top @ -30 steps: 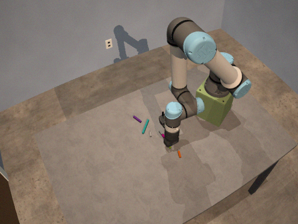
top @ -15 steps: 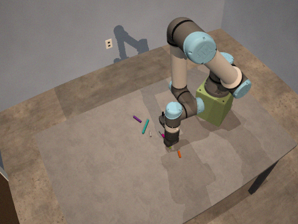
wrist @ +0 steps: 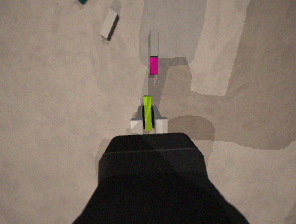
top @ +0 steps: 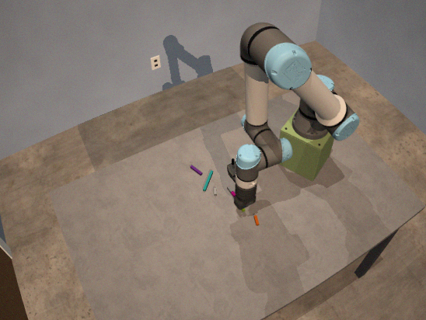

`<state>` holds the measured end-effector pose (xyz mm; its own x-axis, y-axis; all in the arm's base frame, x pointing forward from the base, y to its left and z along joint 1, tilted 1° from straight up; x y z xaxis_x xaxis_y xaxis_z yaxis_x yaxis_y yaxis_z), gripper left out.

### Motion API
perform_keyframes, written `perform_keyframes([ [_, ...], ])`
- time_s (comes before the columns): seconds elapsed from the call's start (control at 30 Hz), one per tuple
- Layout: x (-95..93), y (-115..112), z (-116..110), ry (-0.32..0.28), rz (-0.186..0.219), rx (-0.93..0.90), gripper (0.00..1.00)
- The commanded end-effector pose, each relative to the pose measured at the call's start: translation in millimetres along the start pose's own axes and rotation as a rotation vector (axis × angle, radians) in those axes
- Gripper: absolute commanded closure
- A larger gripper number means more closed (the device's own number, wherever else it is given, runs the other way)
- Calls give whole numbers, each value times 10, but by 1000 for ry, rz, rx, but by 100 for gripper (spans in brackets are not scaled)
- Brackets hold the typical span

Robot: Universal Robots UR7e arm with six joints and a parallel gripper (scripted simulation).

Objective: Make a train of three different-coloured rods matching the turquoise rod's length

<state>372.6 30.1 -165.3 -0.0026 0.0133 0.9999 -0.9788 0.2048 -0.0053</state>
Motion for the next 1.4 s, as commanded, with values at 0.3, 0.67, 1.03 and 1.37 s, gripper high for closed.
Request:
perform_keyframes([
  [0.3, 342, -5, 0, 0, 2, 0, 76],
  [0.67, 699, -5, 0, 0, 2, 0, 76],
  [1.03, 909, -4, 0, 0, 2, 0, 76],
  [1.37, 954, -4, 0, 0, 2, 0, 76],
])
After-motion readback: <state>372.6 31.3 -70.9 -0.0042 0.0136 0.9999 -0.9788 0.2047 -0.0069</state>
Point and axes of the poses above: the point where the finger pads meet when closed, its own x axis back along the fingers, its own y axis across the jaws, z = x × y, the point moved 1 cm from there along x, back along the fingers, and after that the axes turned 8 degrees about -x, right-handed, at the moved point
